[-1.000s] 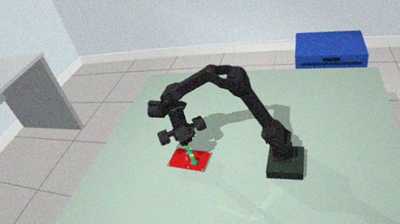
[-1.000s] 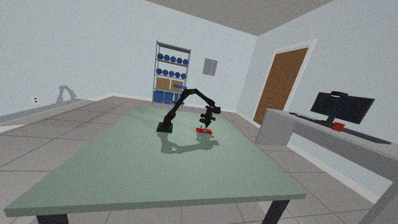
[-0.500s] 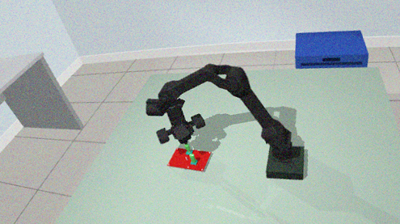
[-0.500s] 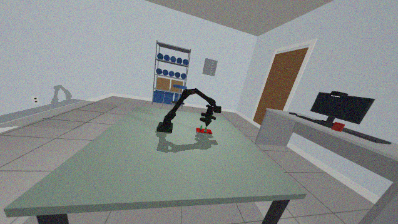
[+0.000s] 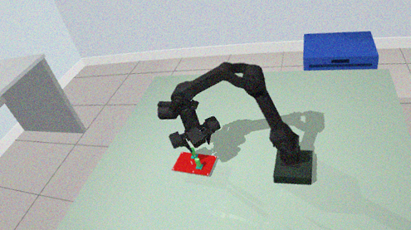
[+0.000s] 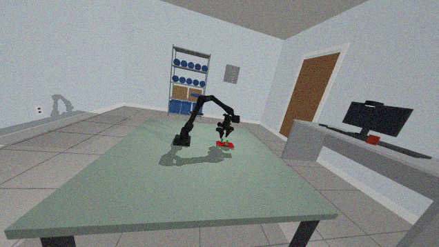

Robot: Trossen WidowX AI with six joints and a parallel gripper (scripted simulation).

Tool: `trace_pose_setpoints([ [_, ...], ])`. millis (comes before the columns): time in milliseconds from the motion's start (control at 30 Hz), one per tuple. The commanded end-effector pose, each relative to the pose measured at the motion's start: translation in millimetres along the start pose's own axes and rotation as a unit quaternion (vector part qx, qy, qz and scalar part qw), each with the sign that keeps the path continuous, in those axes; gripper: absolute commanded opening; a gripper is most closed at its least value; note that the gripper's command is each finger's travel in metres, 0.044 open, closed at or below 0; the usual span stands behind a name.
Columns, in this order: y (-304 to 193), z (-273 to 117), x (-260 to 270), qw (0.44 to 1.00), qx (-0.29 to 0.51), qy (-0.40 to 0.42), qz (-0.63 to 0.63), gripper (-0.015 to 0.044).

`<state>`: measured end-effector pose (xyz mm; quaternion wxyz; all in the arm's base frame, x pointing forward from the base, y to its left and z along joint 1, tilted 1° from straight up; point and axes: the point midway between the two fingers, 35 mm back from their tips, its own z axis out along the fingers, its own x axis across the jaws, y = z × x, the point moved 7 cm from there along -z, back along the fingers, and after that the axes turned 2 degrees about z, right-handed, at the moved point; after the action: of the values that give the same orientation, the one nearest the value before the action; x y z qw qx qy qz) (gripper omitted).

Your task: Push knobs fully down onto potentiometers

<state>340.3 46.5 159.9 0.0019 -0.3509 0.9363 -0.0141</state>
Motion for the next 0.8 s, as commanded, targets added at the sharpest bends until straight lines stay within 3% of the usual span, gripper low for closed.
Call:
trace_pose_setpoints([
  [0, 26.3, -12.3, 27.2, 1.000, 0.003, -0.006, 0.000, 0.0420],
  [200, 68.6, -12.0, 78.6, 1.000, 0.001, -0.004, -0.001, 0.0440],
  [767, 69.8, -11.7, 80.2, 1.000, 0.001, -0.004, -0.001, 0.0440],
])
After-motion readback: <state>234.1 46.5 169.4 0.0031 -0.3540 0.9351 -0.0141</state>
